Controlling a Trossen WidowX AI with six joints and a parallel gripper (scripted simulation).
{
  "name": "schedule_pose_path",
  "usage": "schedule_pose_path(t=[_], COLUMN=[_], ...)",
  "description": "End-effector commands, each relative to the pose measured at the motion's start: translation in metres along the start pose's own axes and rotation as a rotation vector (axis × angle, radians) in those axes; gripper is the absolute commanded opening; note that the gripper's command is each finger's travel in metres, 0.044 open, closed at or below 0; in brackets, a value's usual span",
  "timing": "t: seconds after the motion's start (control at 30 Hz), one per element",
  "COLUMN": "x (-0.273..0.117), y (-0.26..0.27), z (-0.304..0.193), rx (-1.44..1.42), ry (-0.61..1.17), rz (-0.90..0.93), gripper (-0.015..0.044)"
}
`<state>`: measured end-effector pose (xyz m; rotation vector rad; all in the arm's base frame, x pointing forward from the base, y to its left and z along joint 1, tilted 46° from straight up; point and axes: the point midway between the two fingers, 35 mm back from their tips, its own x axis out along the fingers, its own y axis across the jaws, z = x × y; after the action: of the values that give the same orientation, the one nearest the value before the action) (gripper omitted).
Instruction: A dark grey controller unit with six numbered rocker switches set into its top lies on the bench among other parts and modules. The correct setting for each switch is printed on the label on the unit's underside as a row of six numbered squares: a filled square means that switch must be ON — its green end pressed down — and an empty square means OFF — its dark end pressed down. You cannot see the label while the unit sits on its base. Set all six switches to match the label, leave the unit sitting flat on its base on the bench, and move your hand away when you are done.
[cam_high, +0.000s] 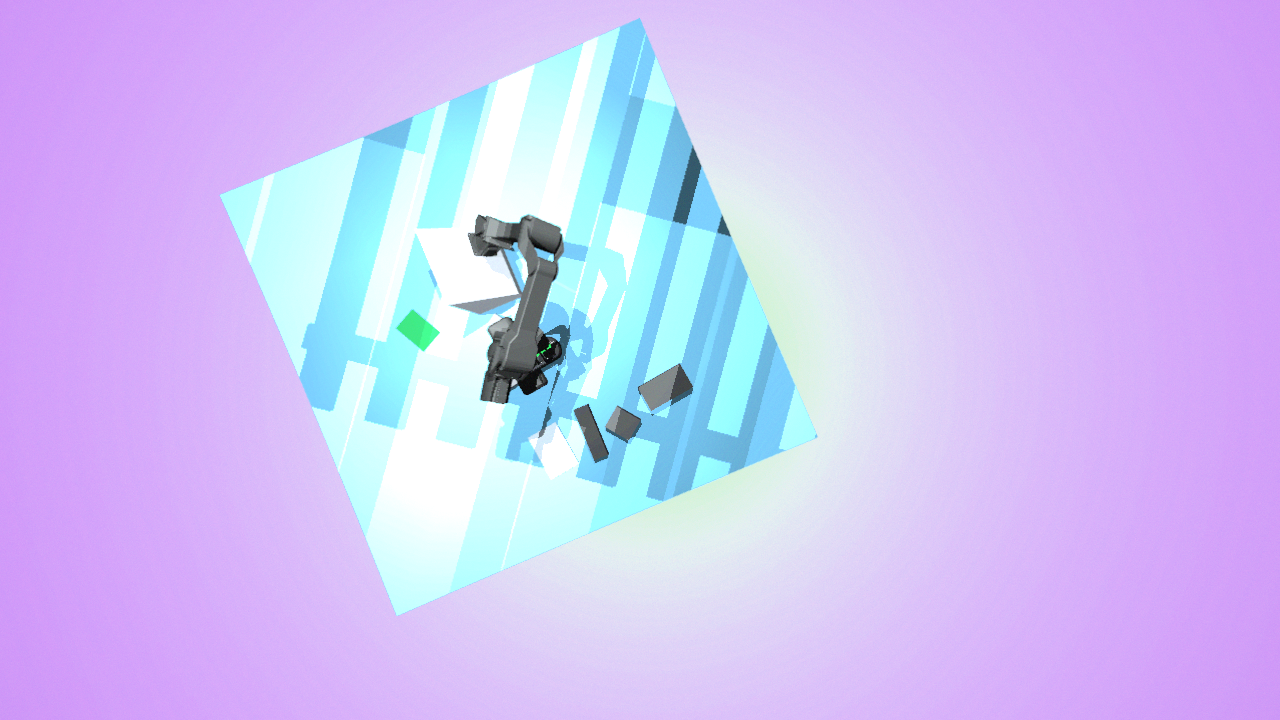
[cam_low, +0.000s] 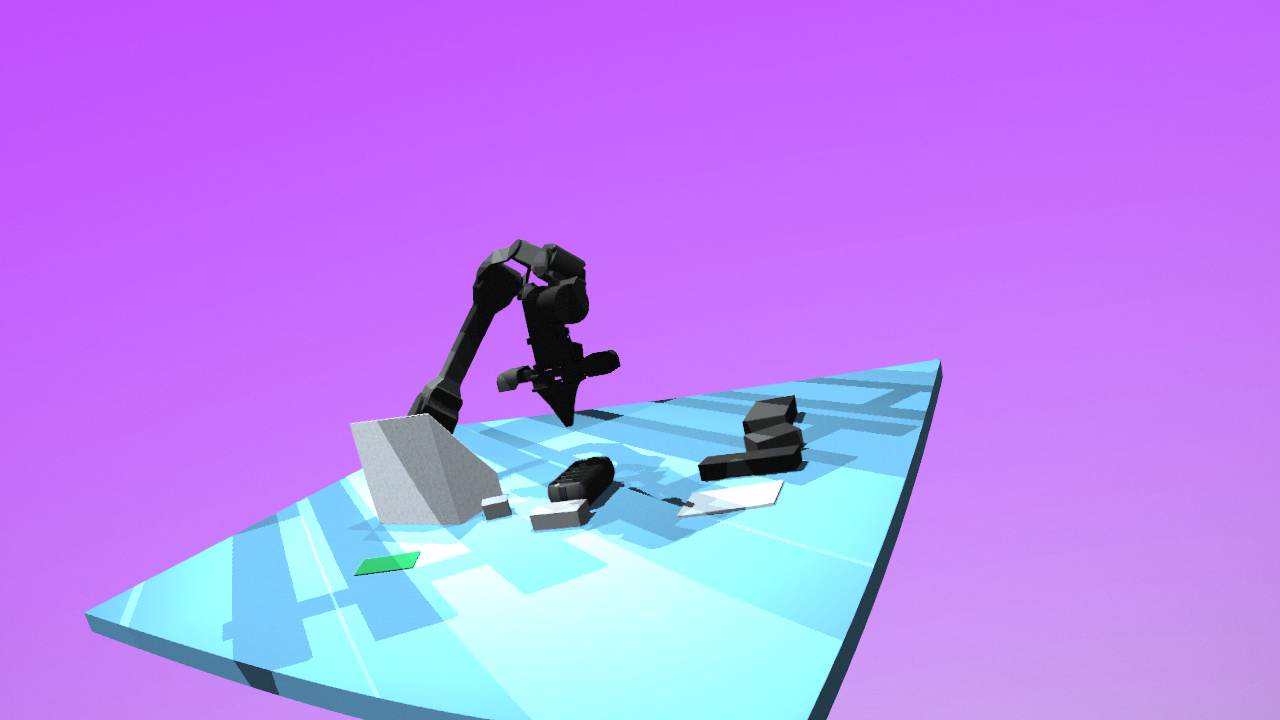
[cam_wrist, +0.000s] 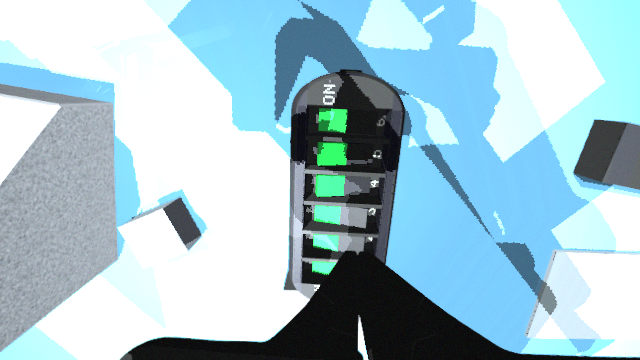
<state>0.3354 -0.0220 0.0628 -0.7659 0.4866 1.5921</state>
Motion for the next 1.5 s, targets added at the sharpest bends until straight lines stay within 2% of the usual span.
schedule_pose_path(t=[0.0, 0.03, 0.6, 0.67, 1.03, 1.23, 1.47], x=[0.0, 0.0, 0.0, 0.0, 0.056, 0.06, 0.06], y=[0.001, 0.001, 0.0, 0.0, 0.044, 0.048, 0.048], z=[-0.001, -0.001, 0.0, 0.0, -0.003, -0.003, -0.003], rx=[-0.003, -0.003, 0.0, 0.0, -0.002, -0.002, -0.002], ry=[0.004, 0.004, 0.0, 0.0, -0.014, -0.015, -0.015], rz=[0.005, 0.005, 0.0, 0.0, 0.001, 0.001, 0.001], gripper=[0.0, 0.0, 0.044, 0.044, 0.0151, 0.0, 0.0])
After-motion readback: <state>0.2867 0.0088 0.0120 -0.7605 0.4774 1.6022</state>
